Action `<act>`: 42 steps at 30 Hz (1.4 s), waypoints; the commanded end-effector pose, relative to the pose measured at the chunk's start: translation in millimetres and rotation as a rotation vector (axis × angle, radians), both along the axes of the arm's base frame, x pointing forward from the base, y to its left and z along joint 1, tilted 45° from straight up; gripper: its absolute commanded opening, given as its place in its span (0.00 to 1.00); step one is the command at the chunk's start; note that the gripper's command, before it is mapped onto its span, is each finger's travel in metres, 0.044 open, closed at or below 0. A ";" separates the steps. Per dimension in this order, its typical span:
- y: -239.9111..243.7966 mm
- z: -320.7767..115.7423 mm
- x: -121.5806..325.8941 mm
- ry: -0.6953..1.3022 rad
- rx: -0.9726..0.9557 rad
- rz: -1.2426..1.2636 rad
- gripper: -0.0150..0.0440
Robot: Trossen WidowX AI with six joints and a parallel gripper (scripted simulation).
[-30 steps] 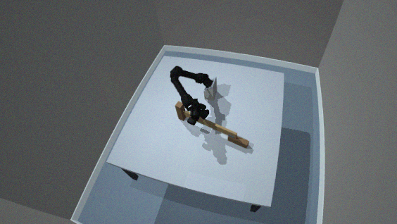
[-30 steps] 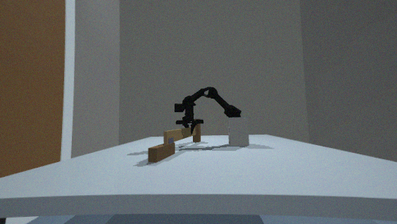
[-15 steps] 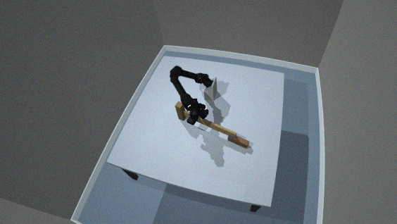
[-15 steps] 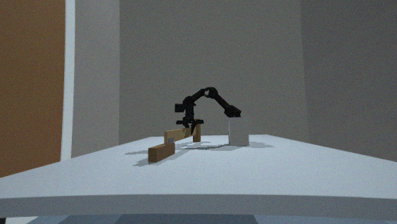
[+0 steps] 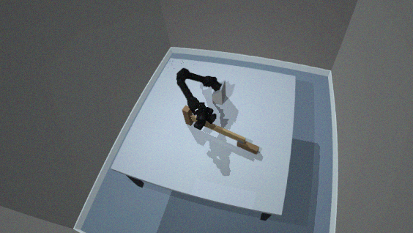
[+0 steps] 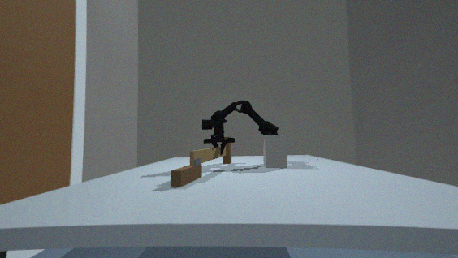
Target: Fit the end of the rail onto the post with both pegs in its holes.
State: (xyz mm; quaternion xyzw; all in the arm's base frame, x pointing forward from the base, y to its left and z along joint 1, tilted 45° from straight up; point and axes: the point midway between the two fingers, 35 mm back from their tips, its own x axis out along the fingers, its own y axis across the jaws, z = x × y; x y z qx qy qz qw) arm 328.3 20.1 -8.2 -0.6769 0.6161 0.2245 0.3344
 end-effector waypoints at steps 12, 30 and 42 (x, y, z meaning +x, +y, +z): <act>-2.3 5.7 -0.4 -0.001 -0.001 0.003 0.25; -7.3 8.3 -0.8 -0.001 -0.002 0.003 0.25; -8.4 7.9 -1.3 0.001 -0.001 0.000 0.43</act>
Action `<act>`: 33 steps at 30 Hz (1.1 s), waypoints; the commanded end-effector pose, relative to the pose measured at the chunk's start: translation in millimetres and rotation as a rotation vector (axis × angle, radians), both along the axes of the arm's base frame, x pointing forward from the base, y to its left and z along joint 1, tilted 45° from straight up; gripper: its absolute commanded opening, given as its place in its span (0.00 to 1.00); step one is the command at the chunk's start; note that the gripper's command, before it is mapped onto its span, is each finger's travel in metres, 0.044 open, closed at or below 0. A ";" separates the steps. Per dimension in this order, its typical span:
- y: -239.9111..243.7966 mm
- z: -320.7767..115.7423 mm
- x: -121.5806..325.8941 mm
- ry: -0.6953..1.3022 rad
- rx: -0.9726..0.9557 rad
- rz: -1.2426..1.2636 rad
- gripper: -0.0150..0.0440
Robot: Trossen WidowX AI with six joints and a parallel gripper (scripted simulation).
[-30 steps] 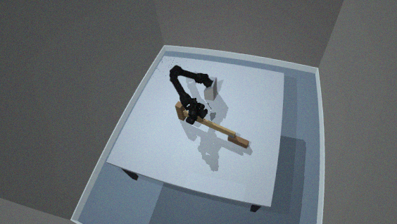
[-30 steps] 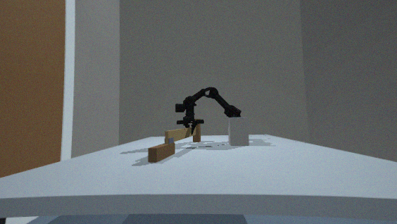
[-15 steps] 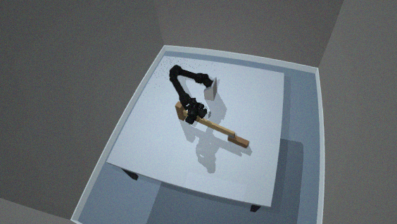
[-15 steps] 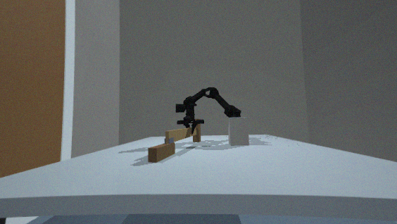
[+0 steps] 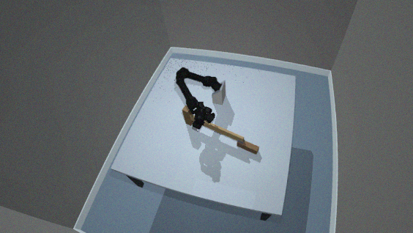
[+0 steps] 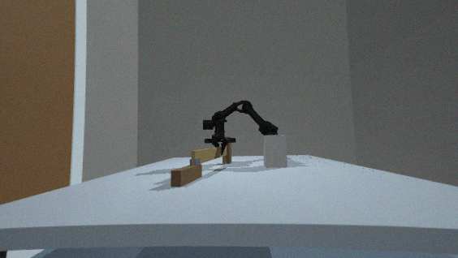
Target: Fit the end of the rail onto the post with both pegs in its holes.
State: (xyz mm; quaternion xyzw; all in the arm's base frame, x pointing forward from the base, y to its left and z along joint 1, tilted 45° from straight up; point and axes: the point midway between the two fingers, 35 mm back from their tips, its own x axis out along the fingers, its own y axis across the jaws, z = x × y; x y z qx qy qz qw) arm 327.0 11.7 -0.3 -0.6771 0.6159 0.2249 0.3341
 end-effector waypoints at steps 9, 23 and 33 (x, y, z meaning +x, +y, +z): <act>0.0 -0.1 0.0 0.000 -0.001 -0.001 0.83; 33.5 0.7 -0.3 -0.001 0.002 0.002 1.00; 43.0 1.1 -1.1 -0.002 0.001 0.002 1.00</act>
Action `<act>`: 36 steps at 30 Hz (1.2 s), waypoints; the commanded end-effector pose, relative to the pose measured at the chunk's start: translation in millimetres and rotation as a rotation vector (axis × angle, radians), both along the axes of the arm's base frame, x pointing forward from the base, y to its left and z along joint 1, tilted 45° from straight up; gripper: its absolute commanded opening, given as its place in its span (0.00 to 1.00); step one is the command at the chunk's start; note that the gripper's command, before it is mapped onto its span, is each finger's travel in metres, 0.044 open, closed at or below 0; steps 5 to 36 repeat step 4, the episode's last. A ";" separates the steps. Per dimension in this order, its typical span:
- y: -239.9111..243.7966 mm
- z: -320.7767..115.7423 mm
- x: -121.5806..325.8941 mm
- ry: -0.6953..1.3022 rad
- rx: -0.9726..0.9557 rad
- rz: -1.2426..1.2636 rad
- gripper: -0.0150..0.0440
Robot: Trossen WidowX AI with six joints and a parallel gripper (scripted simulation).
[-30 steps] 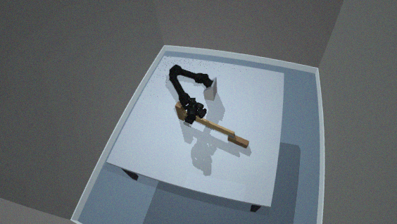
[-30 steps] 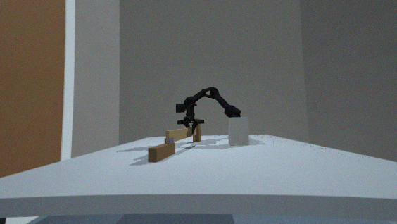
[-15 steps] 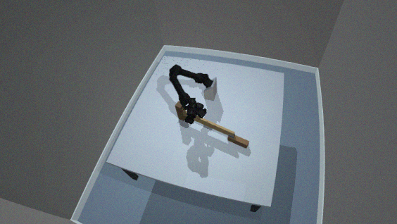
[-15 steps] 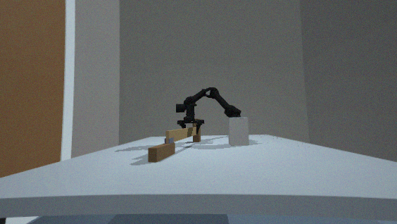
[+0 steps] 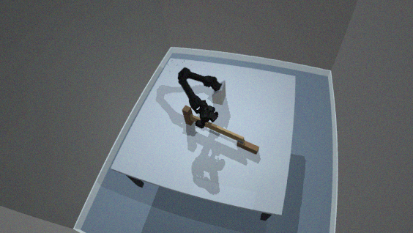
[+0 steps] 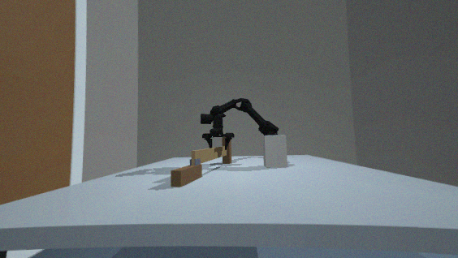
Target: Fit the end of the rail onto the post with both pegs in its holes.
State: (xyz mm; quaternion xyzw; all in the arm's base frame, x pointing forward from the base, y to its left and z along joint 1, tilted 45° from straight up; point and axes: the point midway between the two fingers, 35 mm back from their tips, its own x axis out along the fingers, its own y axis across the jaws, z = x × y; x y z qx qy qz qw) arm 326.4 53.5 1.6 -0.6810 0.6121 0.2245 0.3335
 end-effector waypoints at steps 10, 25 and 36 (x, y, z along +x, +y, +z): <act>1.2 -0.9 -0.4 0.002 0.004 -0.008 1.00; 1.2 -0.9 -0.4 0.002 0.004 -0.008 1.00; 1.2 -0.9 -0.4 0.002 0.004 -0.008 1.00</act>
